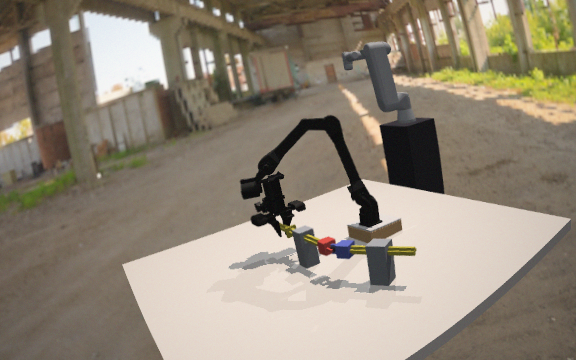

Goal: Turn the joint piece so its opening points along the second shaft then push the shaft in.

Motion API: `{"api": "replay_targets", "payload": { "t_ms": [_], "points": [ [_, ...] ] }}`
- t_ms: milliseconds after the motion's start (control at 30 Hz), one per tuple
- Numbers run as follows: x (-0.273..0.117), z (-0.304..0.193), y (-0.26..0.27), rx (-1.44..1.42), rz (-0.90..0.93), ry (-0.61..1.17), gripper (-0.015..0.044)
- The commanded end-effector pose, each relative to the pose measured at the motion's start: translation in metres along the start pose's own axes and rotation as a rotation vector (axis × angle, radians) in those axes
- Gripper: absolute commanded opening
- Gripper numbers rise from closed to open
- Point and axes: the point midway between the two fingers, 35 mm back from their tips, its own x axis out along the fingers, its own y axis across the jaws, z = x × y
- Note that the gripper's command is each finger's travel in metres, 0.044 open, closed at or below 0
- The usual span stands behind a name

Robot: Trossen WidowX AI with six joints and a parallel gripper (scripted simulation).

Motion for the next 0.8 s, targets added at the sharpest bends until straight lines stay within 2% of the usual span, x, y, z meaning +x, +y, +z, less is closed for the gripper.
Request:
{"api": "replay_targets", "payload": {
  "t_ms": [0, 767],
  "points": [
    [0.0, -0.007, 0.0, 0.003, 0.004, 0.003, 0.0],
    [0.0, -0.043, 0.001, 0.003, 0.004, 0.006, 0.0]
  ]
}}
